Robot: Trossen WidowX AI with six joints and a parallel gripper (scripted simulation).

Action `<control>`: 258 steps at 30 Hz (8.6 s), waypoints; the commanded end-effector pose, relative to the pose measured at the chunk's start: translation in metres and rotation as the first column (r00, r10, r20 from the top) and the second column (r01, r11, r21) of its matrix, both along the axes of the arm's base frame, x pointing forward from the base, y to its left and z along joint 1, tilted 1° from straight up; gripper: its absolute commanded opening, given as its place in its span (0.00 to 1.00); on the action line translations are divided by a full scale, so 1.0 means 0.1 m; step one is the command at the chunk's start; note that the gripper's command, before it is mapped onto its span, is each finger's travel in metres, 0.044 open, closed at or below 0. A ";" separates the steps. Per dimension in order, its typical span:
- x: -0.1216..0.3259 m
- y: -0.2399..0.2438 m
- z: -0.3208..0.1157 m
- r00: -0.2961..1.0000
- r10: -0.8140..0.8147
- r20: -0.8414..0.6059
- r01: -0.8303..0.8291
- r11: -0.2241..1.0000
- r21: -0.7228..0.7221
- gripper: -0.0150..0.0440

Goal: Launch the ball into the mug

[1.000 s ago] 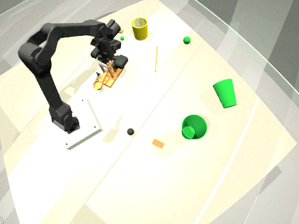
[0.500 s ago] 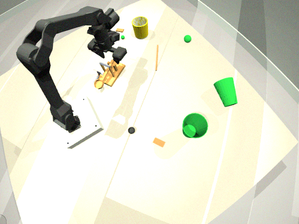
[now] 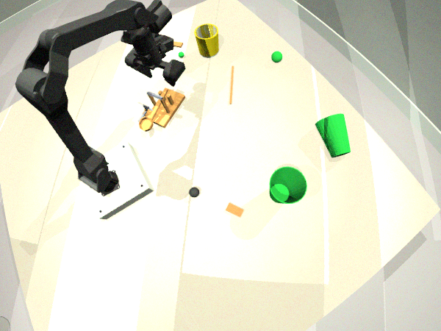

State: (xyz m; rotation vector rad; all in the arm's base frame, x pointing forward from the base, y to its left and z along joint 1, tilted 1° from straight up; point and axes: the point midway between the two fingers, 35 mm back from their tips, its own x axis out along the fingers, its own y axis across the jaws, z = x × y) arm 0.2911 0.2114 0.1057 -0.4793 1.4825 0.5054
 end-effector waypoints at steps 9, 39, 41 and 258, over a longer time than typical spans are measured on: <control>-0.04 -0.03 -0.34 1.000 -0.004 -0.016 0.004 1.000 -0.014 1.00; -0.04 -0.03 -0.82 1.000 -0.004 -0.016 0.004 1.000 -0.014 1.00; -0.04 -0.03 -0.83 1.000 -0.004 -0.016 0.004 1.000 -0.014 1.00; -0.02 -0.02 -0.78 1.000 -0.003 -0.016 0.003 1.000 -0.013 0.25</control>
